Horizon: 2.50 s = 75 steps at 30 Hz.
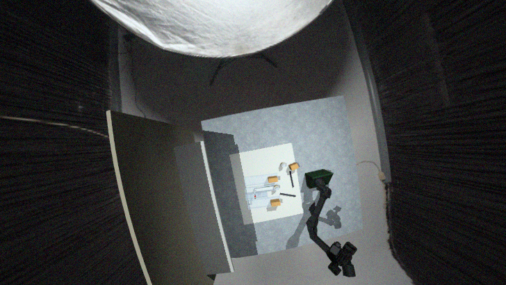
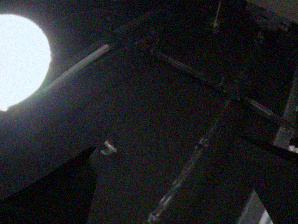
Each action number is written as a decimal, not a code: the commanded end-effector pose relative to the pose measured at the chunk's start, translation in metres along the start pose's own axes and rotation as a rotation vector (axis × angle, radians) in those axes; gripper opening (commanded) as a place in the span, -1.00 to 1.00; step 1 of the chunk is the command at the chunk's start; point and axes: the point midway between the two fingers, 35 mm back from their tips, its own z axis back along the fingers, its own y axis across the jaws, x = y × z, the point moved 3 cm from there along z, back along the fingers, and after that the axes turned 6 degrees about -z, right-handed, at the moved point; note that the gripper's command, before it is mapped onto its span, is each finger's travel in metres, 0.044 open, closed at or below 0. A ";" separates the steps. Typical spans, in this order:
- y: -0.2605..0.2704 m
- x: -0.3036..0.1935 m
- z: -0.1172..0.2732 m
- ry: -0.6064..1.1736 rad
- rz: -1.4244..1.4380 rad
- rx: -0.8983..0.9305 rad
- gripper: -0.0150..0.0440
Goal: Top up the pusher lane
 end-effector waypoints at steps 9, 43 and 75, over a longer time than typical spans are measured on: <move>0.078 -0.033 -0.015 -0.031 -0.428 0.017 1.00; 0.275 0.177 -0.245 -0.734 -1.620 0.746 1.00; 0.306 0.553 -0.110 -0.688 -1.187 2.407 1.00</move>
